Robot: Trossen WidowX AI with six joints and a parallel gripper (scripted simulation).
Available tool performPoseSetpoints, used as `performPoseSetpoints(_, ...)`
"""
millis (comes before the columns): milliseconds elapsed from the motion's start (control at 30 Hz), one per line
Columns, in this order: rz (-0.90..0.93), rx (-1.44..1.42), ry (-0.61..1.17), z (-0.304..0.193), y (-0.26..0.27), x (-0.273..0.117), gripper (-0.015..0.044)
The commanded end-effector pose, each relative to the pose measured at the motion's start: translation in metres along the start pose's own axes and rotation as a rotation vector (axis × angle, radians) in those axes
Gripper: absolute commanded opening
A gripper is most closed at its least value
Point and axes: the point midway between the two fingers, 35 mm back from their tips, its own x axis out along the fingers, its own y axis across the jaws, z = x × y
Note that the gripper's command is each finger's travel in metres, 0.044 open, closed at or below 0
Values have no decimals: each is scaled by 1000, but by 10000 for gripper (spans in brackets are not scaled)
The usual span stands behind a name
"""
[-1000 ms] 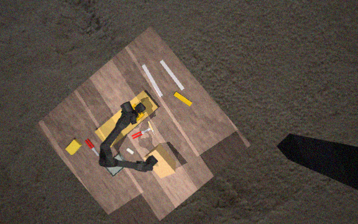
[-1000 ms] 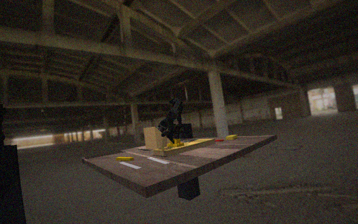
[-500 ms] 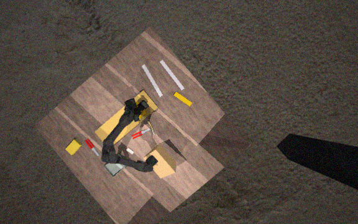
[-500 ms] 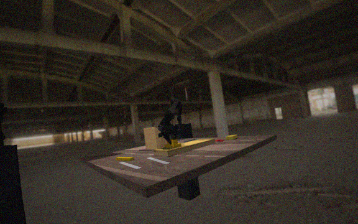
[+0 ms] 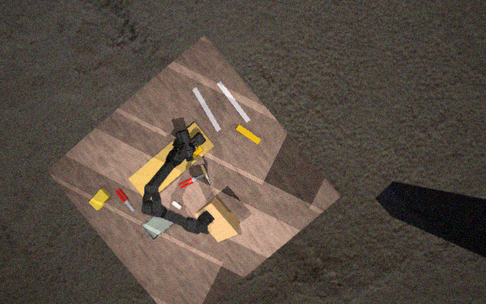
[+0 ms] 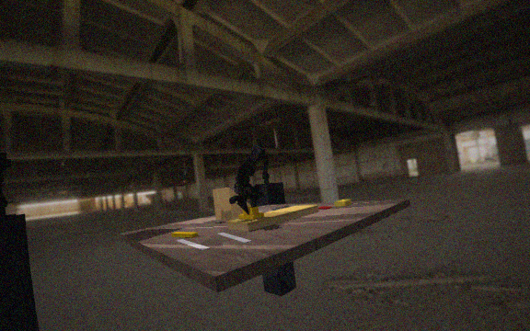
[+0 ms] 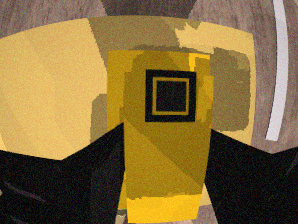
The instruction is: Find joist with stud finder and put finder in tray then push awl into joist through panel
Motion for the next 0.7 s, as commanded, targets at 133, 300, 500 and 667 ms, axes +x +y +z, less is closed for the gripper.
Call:
performPoseSetpoints(133,-10,-1,-1,0,-20,-1,0)
performPoseSetpoints(300,-11,-1,-1,0,-29,-1,0)
performPoseSetpoints(500,-11,-2,-1,0,-38,-2,0)
performPoseSetpoints(667,-5,1,-1,0,-33,-1,0)
